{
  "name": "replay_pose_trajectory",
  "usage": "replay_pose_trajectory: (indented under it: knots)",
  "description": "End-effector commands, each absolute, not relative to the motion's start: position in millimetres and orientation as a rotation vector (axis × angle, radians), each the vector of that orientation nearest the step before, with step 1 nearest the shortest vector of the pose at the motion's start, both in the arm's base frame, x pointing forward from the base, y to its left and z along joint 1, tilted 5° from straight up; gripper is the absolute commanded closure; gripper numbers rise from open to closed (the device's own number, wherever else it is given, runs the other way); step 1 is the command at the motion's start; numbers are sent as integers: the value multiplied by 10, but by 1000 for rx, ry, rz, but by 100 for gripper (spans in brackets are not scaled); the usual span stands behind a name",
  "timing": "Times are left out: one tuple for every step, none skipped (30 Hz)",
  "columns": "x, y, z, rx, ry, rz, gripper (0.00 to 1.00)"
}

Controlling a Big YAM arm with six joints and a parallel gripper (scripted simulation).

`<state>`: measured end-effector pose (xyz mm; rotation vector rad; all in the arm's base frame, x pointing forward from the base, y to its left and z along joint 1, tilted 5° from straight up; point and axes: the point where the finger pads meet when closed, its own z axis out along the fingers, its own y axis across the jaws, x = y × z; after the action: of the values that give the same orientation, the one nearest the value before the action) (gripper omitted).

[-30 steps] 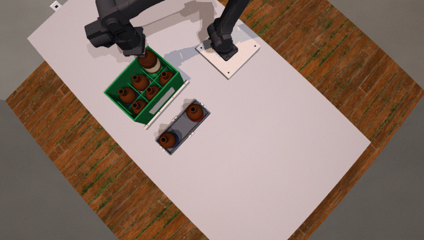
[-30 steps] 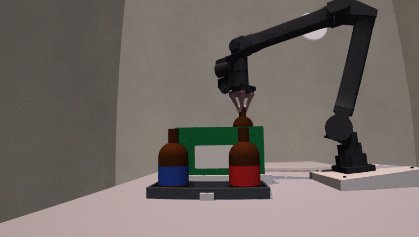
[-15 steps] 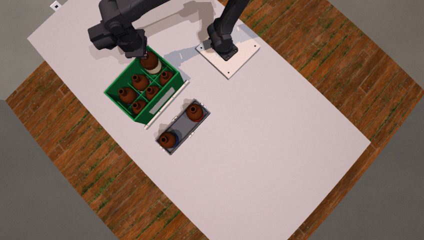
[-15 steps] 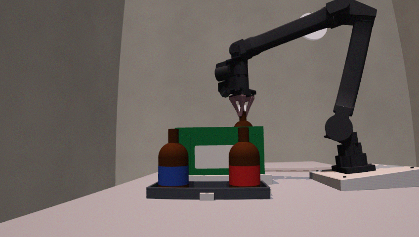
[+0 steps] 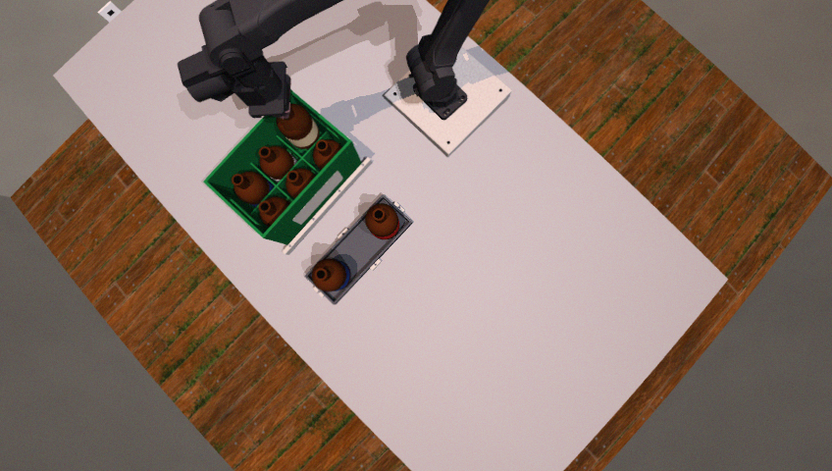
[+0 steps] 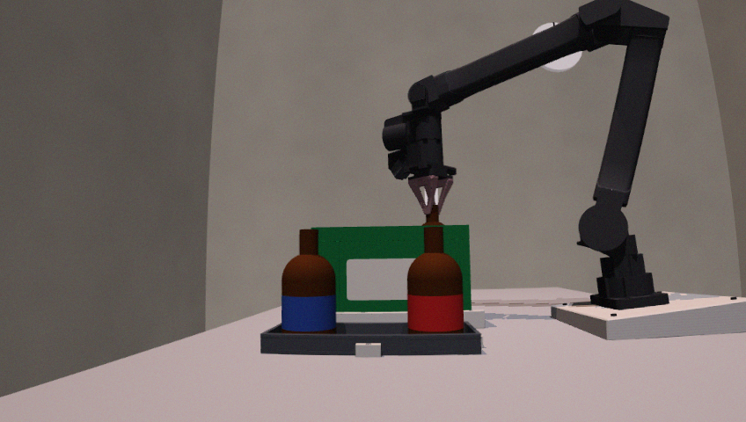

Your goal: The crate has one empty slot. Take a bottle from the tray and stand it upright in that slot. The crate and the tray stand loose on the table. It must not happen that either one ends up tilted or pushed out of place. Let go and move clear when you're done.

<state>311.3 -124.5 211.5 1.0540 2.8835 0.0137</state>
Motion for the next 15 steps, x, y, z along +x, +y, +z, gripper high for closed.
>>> replay_pose_trajectory:
  knots:
    - [3196,-1235,2165,1045,2849,16,100]
    - [3196,-1235,2165,1045,2849,16,100]
    - [3196,-1235,2165,1045,2849,16,100]
    - [3175,-1228,2134,1048,2854,17,100]
    - [3177,-1228,2122,1048,2856,17,100]
    - [3178,-1229,2110,1049,2858,17,100]
    - [3210,-1241,2149,1045,2848,16,100]
    - [3235,-1251,2186,1042,2838,16,100]
    - [3222,-1246,2184,1041,2837,16,100]
    - [3202,-1238,2167,1042,2839,16,100]
    - [3188,-1233,2143,1044,2844,16,100]
    - [3178,-1229,2123,1046,2849,16,100]
    - [3188,-1233,2133,1045,2846,16,100]
    - [3205,-1240,2162,1043,2841,16,100]
    - [3207,-1241,2170,1043,2840,16,100]
